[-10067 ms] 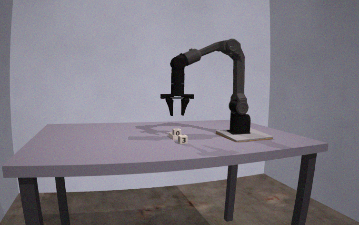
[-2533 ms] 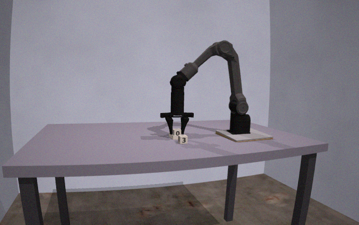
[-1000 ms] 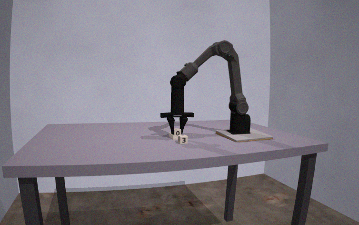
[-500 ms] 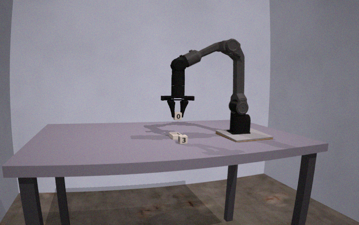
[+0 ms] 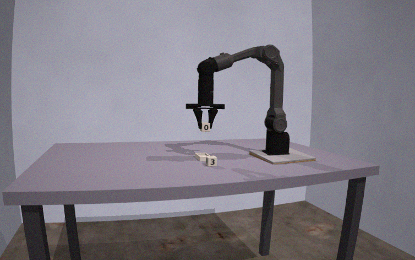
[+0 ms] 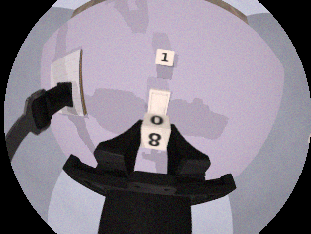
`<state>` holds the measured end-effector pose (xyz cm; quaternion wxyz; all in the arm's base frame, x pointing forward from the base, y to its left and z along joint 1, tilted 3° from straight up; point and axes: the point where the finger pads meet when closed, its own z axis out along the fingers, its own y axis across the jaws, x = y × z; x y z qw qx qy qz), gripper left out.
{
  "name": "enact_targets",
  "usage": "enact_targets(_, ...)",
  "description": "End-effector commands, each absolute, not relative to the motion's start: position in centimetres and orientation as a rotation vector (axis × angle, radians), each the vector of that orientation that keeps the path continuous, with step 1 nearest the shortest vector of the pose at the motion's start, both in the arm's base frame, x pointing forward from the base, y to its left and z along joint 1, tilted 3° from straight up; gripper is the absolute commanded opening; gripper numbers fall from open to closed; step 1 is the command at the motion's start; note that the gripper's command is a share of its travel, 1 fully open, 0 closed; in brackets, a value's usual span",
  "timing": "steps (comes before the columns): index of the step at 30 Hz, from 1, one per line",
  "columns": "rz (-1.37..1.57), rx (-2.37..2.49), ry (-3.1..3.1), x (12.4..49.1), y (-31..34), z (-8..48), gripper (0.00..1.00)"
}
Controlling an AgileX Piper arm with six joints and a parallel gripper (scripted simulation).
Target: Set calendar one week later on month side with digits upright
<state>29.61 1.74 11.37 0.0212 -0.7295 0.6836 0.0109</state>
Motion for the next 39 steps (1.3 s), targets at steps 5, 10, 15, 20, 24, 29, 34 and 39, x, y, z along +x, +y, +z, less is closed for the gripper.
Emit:
enact_targets(5,0.031,-2.251,2.130,29.6,1.6,11.4,0.37)
enact_targets(10,0.032,-2.183,2.201,29.8,1.4,11.4,0.37)
enact_targets(15,0.035,-2.090,2.290,29.9,1.1,11.3,0.37)
enact_targets(20,0.042,-1.820,2.514,30.1,0.2,11.2,0.37)
enact_targets(24,0.048,-1.486,2.729,30.3,-0.8,11.1,0.37)
enact_targets(29,0.055,-1.047,2.932,30.5,-2.1,11.0,0.37)
enact_targets(34,0.062,-0.523,3.076,30.7,-3.5,10.8,0.37)
enact_targets(39,0.068,0.190,3.124,30.9,-5.4,10.6,0.37)
